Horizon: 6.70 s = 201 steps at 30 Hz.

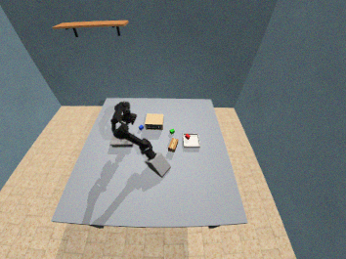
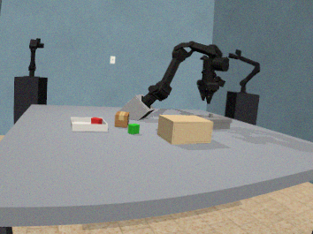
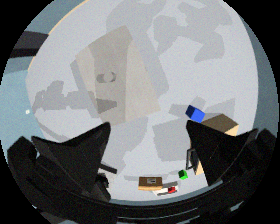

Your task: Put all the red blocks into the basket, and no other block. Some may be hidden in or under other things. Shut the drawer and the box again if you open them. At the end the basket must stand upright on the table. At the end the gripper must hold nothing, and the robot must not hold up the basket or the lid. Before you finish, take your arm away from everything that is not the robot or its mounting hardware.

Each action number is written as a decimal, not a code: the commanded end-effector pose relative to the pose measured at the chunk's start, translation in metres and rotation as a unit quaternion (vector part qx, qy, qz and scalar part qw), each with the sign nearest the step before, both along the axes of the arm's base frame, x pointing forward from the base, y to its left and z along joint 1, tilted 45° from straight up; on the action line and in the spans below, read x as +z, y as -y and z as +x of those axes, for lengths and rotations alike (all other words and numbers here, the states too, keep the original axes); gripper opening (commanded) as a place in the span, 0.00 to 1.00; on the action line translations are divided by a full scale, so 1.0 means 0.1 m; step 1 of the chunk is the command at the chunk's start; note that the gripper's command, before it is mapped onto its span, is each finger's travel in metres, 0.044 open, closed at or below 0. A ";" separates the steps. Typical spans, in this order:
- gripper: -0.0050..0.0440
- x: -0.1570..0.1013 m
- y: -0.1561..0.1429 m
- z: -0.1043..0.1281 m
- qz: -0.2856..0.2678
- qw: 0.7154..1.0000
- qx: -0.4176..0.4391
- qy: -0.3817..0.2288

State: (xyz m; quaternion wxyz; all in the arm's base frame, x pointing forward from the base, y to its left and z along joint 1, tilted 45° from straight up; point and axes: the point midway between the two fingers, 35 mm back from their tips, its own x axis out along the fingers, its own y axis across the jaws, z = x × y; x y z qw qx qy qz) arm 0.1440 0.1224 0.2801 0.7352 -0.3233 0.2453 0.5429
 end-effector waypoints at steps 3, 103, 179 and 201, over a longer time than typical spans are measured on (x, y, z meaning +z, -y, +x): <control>1.00 -0.23 0.58 0.46 0.023 0.994 -0.096 -0.047; 0.10 -3.33 2.28 0.53 0.220 0.697 -0.526 -0.435; 0.10 -2.19 3.40 1.60 0.252 0.582 -0.592 -0.497; 0.10 -2.74 2.93 1.87 0.252 0.582 -0.592 -0.497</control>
